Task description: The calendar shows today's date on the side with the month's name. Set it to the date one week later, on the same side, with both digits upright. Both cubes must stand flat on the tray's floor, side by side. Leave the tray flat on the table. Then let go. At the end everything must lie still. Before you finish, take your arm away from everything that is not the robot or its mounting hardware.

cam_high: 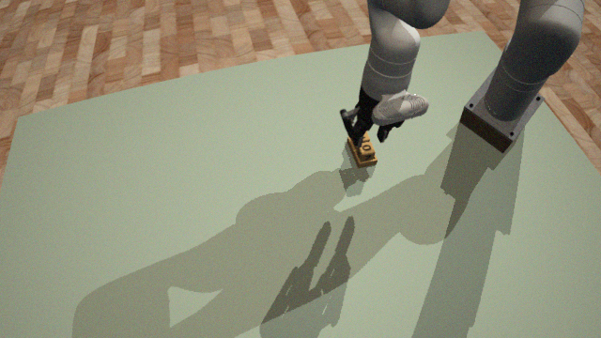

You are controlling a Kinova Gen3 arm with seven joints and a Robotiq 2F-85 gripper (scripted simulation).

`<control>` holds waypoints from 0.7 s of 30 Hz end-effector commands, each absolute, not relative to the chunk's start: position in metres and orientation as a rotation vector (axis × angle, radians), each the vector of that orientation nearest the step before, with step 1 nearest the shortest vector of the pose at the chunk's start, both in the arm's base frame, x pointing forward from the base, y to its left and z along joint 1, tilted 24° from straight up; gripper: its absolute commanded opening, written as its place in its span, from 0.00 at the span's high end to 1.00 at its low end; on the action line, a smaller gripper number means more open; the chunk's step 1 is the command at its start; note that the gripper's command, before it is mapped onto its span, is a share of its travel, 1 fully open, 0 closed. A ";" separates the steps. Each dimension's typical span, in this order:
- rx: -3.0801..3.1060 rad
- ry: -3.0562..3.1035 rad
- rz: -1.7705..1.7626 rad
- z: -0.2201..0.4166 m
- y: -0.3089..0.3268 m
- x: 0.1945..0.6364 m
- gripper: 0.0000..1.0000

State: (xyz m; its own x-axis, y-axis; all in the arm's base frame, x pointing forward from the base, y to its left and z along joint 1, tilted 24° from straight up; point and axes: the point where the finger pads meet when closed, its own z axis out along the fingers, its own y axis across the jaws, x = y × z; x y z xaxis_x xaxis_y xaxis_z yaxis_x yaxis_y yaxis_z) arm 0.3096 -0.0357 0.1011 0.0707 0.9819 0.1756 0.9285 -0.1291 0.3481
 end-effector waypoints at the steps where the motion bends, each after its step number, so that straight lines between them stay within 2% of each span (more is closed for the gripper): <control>1: 2.212 1.942 0.550 0.108 -0.046 0.304 0.54; 21: 2.212 1.950 0.595 0.125 -0.048 0.297 0.54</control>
